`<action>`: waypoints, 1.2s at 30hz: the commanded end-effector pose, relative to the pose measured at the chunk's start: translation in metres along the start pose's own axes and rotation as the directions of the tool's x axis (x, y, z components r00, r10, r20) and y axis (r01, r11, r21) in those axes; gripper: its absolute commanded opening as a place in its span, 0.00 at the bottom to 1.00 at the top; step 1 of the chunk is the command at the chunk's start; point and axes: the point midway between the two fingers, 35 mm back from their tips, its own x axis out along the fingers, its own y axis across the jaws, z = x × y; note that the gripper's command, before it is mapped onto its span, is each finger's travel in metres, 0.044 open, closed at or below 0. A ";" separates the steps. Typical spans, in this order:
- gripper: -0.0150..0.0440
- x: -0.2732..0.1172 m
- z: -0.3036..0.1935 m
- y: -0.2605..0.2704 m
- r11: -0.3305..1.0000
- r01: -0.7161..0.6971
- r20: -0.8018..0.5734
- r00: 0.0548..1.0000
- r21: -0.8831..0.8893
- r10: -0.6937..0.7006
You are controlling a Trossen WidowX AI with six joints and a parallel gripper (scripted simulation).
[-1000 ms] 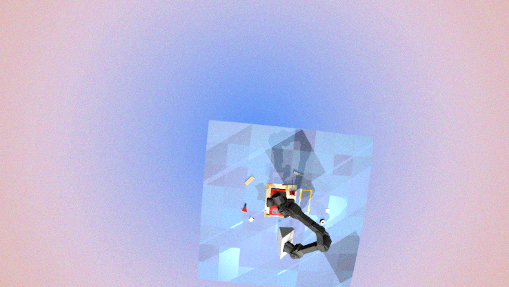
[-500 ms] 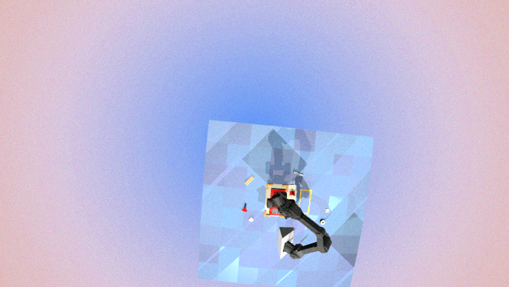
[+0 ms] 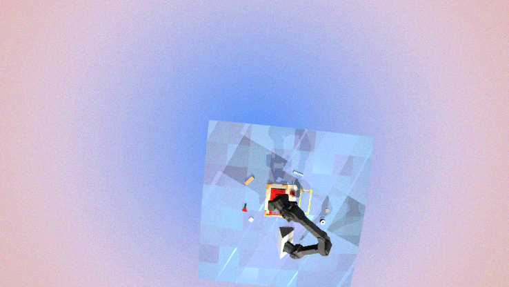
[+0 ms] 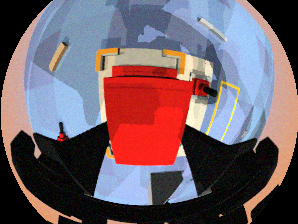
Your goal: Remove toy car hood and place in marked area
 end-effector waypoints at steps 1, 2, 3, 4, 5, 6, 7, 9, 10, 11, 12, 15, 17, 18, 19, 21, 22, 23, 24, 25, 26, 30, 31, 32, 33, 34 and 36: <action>0.25 -0.002 0.003 -0.017 1.000 -0.002 0.003 1.000 0.003 0.002; 0.25 -0.002 0.003 -0.021 1.000 -0.003 0.003 1.000 0.003 0.003; 0.25 -0.003 0.003 -0.025 1.000 -0.004 0.003 1.000 0.002 0.004; 0.25 -0.003 0.004 -0.029 1.000 -0.004 0.003 1.000 0.002 0.004; 0.25 -0.003 0.004 -0.033 1.000 -0.005 0.003 1.000 0.002 0.005; 0.25 -0.004 0.004 -0.038 1.000 -0.006 0.003 1.000 0.002 0.006; 0.25 -0.004 0.004 -0.042 1.000 -0.006 0.003 1.000 0.002 0.006; 0.25 -0.005 0.004 -0.050 1.000 -0.008 0.003 1.000 0.002 0.008; 0.25 -0.005 0.004 -0.054 1.000 -0.008 0.003 1.000 0.002 0.008; 0.25 -0.005 0.004 -0.059 1.000 -0.009 0.003 1.000 0.002 0.009; 0.25 -0.006 0.004 -0.063 1.000 -0.009 0.003 1.000 0.002 0.009; 0.25 -0.006 0.003 -0.075 1.000 -0.010 0.003 1.000 0.002 0.010; 0.25 -0.007 0.003 -0.084 1.000 -0.010 0.004 1.000 0.002 0.010; 0.25 -0.007 0.002 -0.088 1.000 -0.011 0.004 1.000 0.002 0.011; 0.25 -0.007 0.002 -0.092 1.000 -0.011 0.004 1.000 0.002 0.011; 0.25 -0.007 0.001 -0.100 1.000 -0.011 0.004 1.000 0.003 0.011; 0.25 -0.007 0.000 -0.104 1.000 -0.011 0.004 1.000 0.003 0.011; 0.25 -0.007 -0.001 -0.109 1.000 -0.011 0.004 1.000 0.003 0.011; 0.25 -0.008 -0.002 -0.113 1.000 -0.010 0.004 1.000 0.003 0.010; 0.25 -0.008 -0.002 -0.117 1.000 -0.010 0.004 1.000 0.003 0.010; 0.25 -0.008 -0.003 -0.121 1.000 -0.010 0.003 1.000 0.003 0.010; 0.25 -0.008 -0.007 -0.137 1.000 -0.008 0.003 1.000 0.004 0.008; 0.25 -0.008 -0.008 -0.141 1.000 -0.008 0.003 1.000 0.004 0.008; 0.25 -0.008 -0.010 -0.145 1.000 -0.007 0.003 1.000 0.004 0.007; 0.25 -0.008 -0.011 -0.149 1.000 -0.007 0.003 1.000 0.005 0.007; 0.25 -0.008 -0.012 -0.152 1.000 -0.006 0.003 1.000 0.005 0.006; 0.25 -0.008 -0.015 -0.160 1.000 -0.005 0.003 1.000 0.005 0.005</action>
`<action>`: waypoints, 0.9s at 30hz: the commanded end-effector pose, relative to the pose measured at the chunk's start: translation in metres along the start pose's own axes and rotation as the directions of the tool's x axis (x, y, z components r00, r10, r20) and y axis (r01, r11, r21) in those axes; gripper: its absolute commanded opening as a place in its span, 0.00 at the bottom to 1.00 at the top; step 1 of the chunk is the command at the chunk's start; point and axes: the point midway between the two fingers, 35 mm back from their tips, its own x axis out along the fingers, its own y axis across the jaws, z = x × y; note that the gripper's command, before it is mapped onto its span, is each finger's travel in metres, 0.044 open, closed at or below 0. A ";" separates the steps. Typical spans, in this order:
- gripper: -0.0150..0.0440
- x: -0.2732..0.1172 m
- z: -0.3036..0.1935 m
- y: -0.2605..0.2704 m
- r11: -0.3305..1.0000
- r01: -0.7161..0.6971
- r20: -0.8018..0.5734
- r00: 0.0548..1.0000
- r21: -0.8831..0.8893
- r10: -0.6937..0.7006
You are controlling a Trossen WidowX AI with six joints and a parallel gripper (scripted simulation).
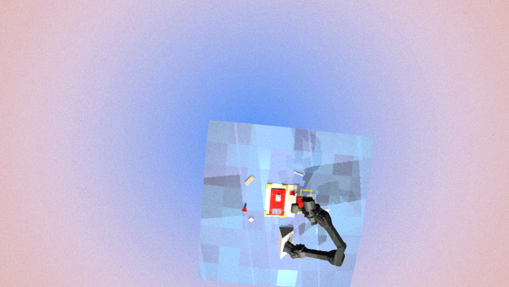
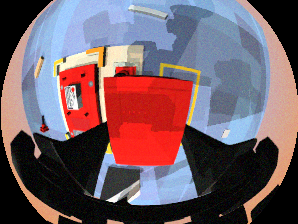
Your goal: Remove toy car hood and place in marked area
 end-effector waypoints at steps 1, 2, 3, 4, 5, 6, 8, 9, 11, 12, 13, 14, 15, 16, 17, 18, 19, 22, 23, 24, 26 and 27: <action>0.25 -0.001 -0.006 -0.017 1.000 0.008 0.002 1.000 -0.003 -0.008; 0.25 -0.001 -0.007 -0.020 1.000 0.008 0.002 1.000 -0.003 -0.008; 0.25 -0.001 -0.009 -0.024 1.000 0.009 0.002 1.000 -0.003 -0.009; 0.25 -0.001 -0.010 -0.028 1.000 0.010 0.002 1.000 -0.002 -0.010; 0.25 -0.001 -0.012 -0.032 1.000 0.011 0.001 1.000 -0.002 -0.011; 0.25 -0.001 -0.013 -0.035 1.000 0.012 0.001 1.000 -0.002 -0.012; 0.25 -0.001 -0.017 -0.043 1.000 0.014 0.001 1.000 -0.001 -0.014; 0.25 -0.001 -0.018 -0.046 1.000 0.015 0.000 1.000 -0.001 -0.015; 0.25 -0.001 -0.022 -0.053 1.000 0.018 0.000 1.000 -0.001 -0.018; 0.25 -0.001 -0.024 -0.057 1.000 0.019 -0.001 1.000 0.000 -0.019; 0.25 -0.001 -0.025 -0.060 1.000 0.020 -0.001 1.000 0.000 -0.020; 0.25 -0.001 -0.026 -0.062 1.000 0.021 -0.001 1.000 0.000 -0.021; 0.25 -0.001 -0.027 -0.062 1.000 0.021 -0.001 1.000 0.000 -0.021; 0.25 -0.001 -0.027 -0.062 1.000 0.021 -0.001 1.000 0.000 -0.021; 0.25 -0.001 -0.027 -0.062 1.000 0.021 -0.001 1.000 0.000 -0.021; 0.25 -0.001 -0.027 -0.062 1.000 0.021 -0.001 1.000 0.000 -0.021; 0.25 -0.001 -0.027 -0.062 1.000 0.021 -0.001 1.000 0.000 -0.021; 0.25 0.001 -0.026 -0.062 1.000 0.020 -0.001 1.000 0.000 -0.020; 0.25 0.002 -0.026 -0.062 1.000 0.020 -0.001 1.000 0.000 -0.020; 0.25 0.002 -0.026 -0.062 1.000 0.020 -0.001 1.000 0.000 -0.020; 0.25 0.004 -0.026 -0.062 1.000 0.020 -0.001 1.000 0.000 -0.020; 0.25 0.005 -0.026 -0.062 1.000 0.020 -0.001 1.000 0.000 -0.020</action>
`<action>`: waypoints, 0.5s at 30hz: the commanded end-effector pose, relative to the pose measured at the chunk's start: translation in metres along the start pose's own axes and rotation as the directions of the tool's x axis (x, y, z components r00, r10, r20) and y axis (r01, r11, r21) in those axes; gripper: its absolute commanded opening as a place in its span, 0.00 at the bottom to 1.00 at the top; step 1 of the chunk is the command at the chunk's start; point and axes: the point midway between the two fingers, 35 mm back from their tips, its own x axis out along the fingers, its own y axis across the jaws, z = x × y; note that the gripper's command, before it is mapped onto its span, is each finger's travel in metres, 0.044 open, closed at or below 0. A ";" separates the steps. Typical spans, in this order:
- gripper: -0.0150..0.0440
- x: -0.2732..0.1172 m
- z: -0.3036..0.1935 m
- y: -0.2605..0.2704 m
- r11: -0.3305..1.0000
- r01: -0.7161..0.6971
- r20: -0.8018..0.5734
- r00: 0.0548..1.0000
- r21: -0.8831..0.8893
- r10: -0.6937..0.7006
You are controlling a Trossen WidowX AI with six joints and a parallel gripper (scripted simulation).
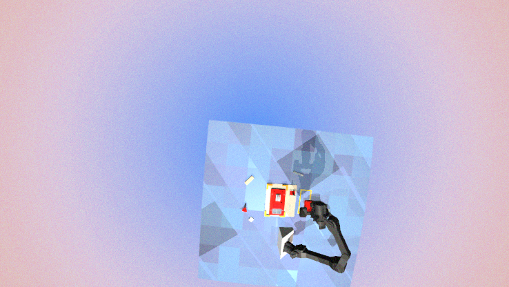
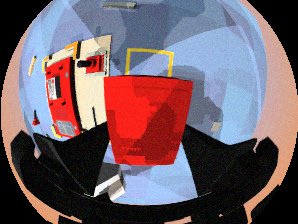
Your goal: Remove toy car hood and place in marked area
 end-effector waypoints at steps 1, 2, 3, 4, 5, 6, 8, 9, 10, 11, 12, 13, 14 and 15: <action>0.25 0.002 0.000 -0.001 1.000 0.005 0.002 1.000 -0.003 -0.005; 0.25 0.003 0.000 -0.001 1.000 0.005 0.002 1.000 -0.003 -0.005; 0.25 0.004 0.001 -0.001 1.000 0.005 0.002 1.000 -0.003 -0.005; 0.25 0.005 0.001 -0.001 1.000 0.005 0.002 1.000 -0.003 -0.005; 0.25 0.005 0.001 -0.001 1.000 0.004 0.002 1.000 -0.003 -0.004; 0.25 0.006 0.001 -0.001 1.000 0.004 0.002 1.000 -0.003 -0.004; 0.25 0.007 0.001 0.000 1.000 0.004 0.002 1.000 -0.003 -0.004; 0.25 0.008 0.001 0.000 1.000 0.004 0.003 1.000 -0.003 -0.004; 0.25 0.009 0.001 0.000 1.000 0.004 0.003 1.000 -0.003 -0.004; 0.25 0.009 0.001 0.000 1.000 0.004 0.003 1.000 -0.003 -0.004; 0.25 0.010 0.001 0.000 1.000 0.004 0.003 1.000 -0.003 -0.004; 0.25 0.011 0.001 0.000 1.000 0.004 0.003 1.000 -0.003 -0.004; 0.25 0.011 0.001 0.000 1.000 0.004 0.003 1.000 -0.003 -0.004; 0.25 0.012 0.001 0.000 1.000 0.004 0.003 1.000 -0.003 -0.004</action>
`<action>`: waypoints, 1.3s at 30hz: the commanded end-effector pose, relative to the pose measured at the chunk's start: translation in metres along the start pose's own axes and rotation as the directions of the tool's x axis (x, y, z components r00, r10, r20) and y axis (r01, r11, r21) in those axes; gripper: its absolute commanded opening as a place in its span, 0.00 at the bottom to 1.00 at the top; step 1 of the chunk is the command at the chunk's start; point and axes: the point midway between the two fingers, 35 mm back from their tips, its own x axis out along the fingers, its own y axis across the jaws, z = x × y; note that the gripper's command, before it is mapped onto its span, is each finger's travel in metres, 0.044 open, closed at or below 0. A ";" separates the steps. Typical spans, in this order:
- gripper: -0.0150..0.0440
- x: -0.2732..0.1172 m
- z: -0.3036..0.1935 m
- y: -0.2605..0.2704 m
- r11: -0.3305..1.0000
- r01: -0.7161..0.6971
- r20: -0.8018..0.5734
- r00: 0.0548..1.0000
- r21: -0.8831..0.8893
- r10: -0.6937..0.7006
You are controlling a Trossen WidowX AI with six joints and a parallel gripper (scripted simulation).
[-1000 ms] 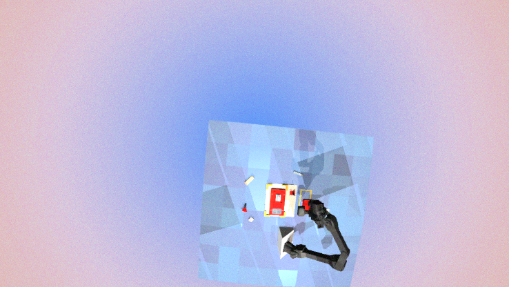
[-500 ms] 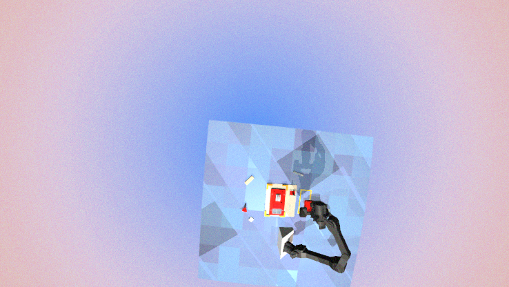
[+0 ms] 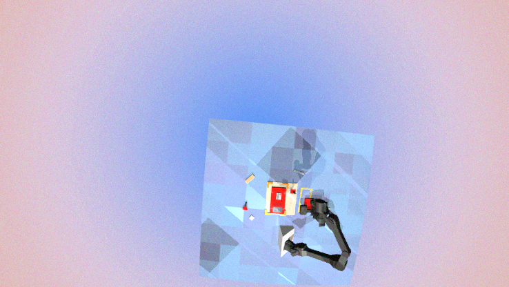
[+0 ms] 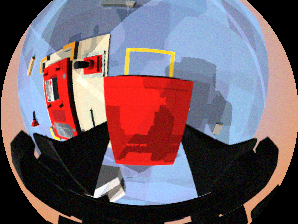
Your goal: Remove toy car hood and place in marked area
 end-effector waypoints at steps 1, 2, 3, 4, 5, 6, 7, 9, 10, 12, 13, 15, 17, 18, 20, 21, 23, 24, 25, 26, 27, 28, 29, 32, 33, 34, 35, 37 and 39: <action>0.25 0.003 0.000 0.000 1.000 0.005 0.000 1.000 -0.005 -0.005; 0.25 0.004 0.000 0.000 1.000 0.005 0.000 1.000 -0.005 -0.005; 0.25 0.004 0.000 0.000 1.000 0.005 0.000 1.000 -0.005 -0.005; 0.25 0.005 0.000 0.000 1.000 0.005 0.001 1.000 -0.005 -0.005; 0.25 0.006 0.000 0.000 1.000 0.005 0.001 1.000 -0.005 -0.005; 0.25 0.007 0.000 0.000 1.000 0.005 0.001 1.000 -0.005 -0.005; 0.25 0.007 0.001 0.000 1.000 0.005 0.001 1.000 -0.005 -0.005; 0.25 0.009 0.001 0.000 1.000 0.005 0.001 1.000 -0.005 -0.005; 0.25 0.009 0.001 0.000 1.000 0.005 0.001 1.000 -0.005 -0.005; 0.25 0.011 0.001 0.000 1.000 0.005 0.001 1.000 -0.005 -0.005; 0.25 0.011 0.001 0.000 1.000 0.005 0.001 1.000 -0.005 -0.005; 0.25 0.013 0.001 0.000 1.000 0.005 0.001 1.000 -0.005 -0.005; 0.25 0.014 0.001 0.000 1.000 0.005 0.001 1.000 -0.005 -0.005; 0.25 0.015 0.001 0.000 1.000 0.005 0.001 1.000 -0.005 -0.005; 0.25 0.016 0.001 0.000 1.000 0.005 0.001 1.000 -0.005 -0.005; 0.25 0.017 0.001 0.000 1.000 0.005 0.001 1.000 -0.005 -0.005; 0.25 0.018 0.001 0.000 1.000 0.005 0.001 1.000 -0.005 -0.005; 0.25 0.019 0.001 0.000 1.000 0.005 0.001 1.000 -0.005 -0.005; 0.25 0.020 0.001 0.000 1.000 0.005 0.001 1.000 -0.005 -0.005; 0.25 0.020 0.001 0.000 1.000 0.005 0.001 1.000 -0.005 -0.005; 0.25 0.021 0.001 0.000 1.000 0.005 0.001 1.000 -0.005 -0.005; 0.25 0.022 0.001 0.000 1.000 0.005 0.001 1.000 -0.005 -0.005; 0.25 0.022 0.001 0.000 1.000 0.005 0.001 1.000 -0.005 -0.005; 0.25 0.024 0.001 0.000 1.000 0.005 0.001 1.000 -0.005 -0.005; 0.25 0.025 0.001 0.000 1.000 0.005 0.001 1.000 -0.005 -0.005; 0.25 0.026 0.001 0.000 1.000 0.005 0.001 1.000 -0.005 -0.005; 0.25 0.026 0.001 0.000 1.000 0.005 0.001 1.000 -0.005 -0.005; 0.25 0.028 0.001 0.000 1.000 0.005 0.001 1.000 -0.005 -0.005; 0.25 0.029 0.001 0.000 1.000 0.005 0.001 1.000 -0.005 -0.005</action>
